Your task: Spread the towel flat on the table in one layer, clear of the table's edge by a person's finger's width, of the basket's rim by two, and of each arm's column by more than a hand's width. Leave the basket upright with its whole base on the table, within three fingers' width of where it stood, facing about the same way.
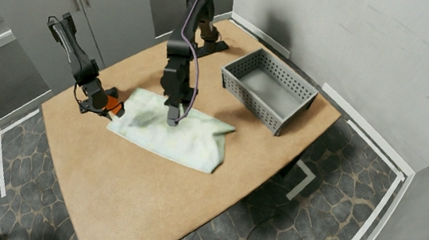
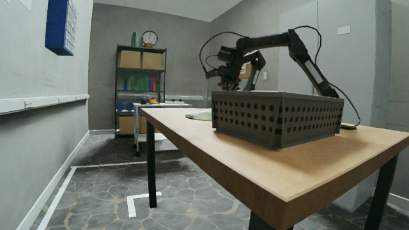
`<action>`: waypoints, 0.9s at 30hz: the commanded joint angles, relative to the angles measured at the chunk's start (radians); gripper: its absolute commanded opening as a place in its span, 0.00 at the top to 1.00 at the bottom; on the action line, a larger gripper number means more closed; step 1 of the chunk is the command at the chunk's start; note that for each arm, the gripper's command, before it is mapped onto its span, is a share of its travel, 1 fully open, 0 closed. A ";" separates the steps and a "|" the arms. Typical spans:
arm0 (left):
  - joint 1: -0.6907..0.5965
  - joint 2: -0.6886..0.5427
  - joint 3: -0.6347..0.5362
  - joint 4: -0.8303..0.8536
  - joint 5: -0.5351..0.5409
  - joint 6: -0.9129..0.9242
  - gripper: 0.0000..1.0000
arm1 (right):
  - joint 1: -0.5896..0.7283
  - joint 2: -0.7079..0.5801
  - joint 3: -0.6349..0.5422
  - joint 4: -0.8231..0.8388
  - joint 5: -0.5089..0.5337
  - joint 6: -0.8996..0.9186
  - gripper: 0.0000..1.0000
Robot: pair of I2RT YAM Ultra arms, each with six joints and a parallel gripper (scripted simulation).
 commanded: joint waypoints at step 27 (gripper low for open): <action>-0.495 -0.124 -0.327 0.041 -0.078 -0.414 0.66 | -0.179 0.074 -0.023 0.077 -0.021 -0.242 0.66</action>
